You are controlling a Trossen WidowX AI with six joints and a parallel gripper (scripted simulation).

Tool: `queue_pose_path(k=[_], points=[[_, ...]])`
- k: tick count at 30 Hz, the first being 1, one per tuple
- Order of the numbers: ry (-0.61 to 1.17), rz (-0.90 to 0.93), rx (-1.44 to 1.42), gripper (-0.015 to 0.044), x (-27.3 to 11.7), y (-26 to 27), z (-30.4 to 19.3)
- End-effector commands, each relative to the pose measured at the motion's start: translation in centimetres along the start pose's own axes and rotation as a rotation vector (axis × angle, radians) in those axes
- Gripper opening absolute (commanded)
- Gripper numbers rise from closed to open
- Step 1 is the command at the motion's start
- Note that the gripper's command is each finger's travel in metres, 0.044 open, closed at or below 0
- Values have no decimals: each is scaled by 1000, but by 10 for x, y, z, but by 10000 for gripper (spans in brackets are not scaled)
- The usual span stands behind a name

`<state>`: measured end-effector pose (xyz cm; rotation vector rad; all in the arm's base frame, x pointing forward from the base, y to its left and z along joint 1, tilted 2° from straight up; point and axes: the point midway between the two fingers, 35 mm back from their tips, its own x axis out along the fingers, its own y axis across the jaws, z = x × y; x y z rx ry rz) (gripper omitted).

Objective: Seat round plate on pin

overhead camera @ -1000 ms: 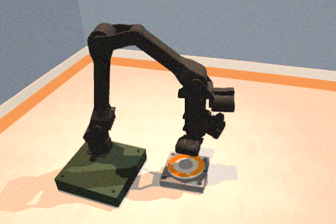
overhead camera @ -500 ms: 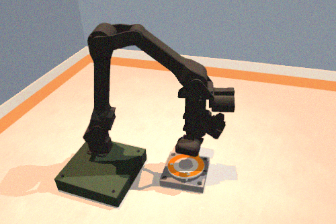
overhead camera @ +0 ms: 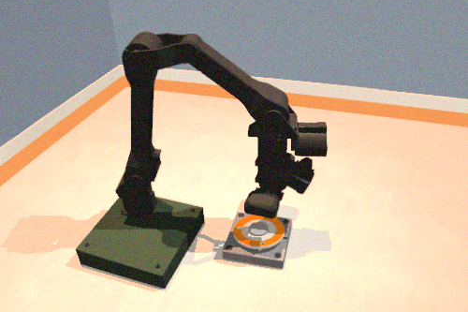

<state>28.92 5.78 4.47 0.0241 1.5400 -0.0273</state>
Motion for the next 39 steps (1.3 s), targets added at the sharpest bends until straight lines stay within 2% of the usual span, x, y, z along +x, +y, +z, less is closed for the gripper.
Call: queue_pose_path(k=[1,39], points=[[-24,-16,12,0,0,-7,7],[-25,-16,12,0,-1,-11,18]])
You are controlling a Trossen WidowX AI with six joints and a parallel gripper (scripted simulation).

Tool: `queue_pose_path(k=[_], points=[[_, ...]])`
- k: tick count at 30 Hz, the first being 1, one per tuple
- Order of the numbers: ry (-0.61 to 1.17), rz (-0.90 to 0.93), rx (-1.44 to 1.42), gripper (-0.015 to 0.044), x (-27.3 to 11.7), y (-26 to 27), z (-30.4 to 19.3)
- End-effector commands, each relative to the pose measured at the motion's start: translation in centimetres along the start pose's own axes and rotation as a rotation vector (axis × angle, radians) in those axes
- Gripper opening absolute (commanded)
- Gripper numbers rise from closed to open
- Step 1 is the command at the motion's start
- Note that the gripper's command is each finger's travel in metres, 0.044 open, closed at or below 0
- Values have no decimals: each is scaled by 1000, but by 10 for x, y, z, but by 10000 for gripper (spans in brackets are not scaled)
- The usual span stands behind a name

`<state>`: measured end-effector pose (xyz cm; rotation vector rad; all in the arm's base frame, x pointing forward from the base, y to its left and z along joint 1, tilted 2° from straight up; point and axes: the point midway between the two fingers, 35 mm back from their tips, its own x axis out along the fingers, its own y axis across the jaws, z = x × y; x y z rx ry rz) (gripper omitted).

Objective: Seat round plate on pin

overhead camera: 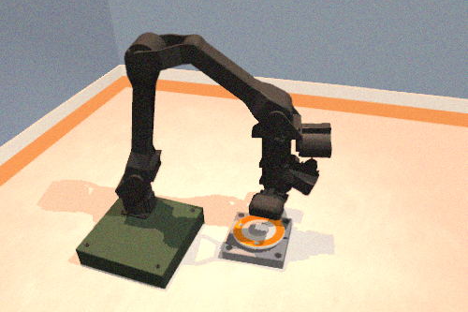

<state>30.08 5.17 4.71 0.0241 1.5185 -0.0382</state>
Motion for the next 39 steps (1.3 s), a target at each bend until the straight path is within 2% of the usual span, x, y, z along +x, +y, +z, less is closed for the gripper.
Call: queue_pose_path(k=[1,39], points=[[-4,-10,5,0,1,-7,7],[-5,-12,5,0,-4,-29,23]])
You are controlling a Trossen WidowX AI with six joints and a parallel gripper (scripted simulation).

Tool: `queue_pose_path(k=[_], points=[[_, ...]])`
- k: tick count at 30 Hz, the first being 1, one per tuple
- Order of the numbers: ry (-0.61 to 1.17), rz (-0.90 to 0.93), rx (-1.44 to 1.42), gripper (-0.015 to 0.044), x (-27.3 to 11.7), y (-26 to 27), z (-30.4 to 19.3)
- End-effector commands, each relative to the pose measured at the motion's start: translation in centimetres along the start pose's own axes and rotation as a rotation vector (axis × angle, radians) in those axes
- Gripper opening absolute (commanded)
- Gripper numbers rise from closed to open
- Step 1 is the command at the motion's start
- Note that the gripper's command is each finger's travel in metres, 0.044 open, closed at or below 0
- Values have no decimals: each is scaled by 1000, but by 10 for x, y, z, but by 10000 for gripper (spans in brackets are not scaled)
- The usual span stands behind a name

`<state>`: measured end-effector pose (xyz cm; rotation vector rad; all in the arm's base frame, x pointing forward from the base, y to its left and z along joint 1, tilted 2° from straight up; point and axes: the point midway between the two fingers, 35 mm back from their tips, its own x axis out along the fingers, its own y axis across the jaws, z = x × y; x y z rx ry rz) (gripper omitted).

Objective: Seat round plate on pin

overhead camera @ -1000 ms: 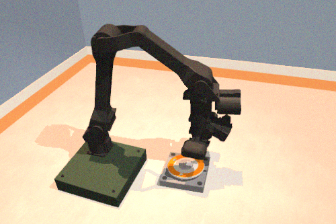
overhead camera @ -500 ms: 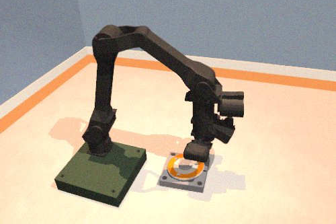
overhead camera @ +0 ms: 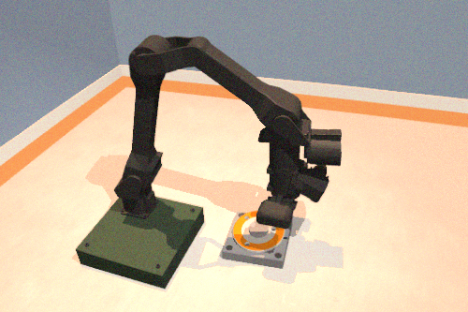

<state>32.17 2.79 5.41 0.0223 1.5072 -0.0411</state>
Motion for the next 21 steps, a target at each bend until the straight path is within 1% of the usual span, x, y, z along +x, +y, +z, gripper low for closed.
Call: queue_pose_path(k=[1,17,21], points=[[6,-9,4,0,2,-6,1],[6,-9,4,0,4,-12,3],[6,-9,4,0,-9,-11,4]])
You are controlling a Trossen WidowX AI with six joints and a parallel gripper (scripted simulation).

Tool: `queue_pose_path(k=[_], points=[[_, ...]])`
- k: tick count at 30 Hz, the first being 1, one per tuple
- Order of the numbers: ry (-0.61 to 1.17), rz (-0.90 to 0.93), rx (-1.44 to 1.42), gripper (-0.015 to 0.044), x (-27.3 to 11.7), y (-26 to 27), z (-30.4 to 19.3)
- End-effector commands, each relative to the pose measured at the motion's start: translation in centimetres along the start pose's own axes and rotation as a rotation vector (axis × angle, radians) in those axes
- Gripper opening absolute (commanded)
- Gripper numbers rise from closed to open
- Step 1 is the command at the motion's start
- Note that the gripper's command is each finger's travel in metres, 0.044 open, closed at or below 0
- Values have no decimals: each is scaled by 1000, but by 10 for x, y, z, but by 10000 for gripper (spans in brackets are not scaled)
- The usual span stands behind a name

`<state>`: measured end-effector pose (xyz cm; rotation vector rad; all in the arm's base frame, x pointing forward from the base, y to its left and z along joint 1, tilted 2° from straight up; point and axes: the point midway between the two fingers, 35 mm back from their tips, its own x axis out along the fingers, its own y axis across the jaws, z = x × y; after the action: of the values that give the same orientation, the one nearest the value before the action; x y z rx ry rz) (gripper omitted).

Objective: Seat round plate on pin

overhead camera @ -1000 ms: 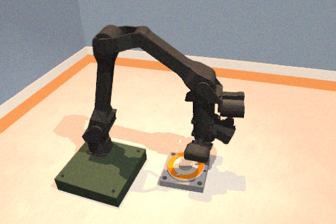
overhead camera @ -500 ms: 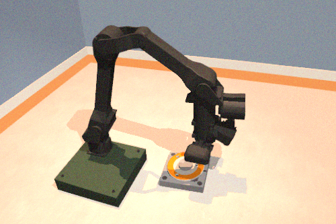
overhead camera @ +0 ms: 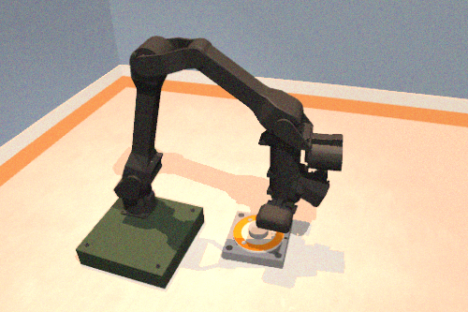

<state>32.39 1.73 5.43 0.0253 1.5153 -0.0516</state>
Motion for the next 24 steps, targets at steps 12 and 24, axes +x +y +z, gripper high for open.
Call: queue_pose_path(k=[12,24], points=[[-3,1,-4,0,-33,1,1],[-3,1,-4,0,-33,1,1]])
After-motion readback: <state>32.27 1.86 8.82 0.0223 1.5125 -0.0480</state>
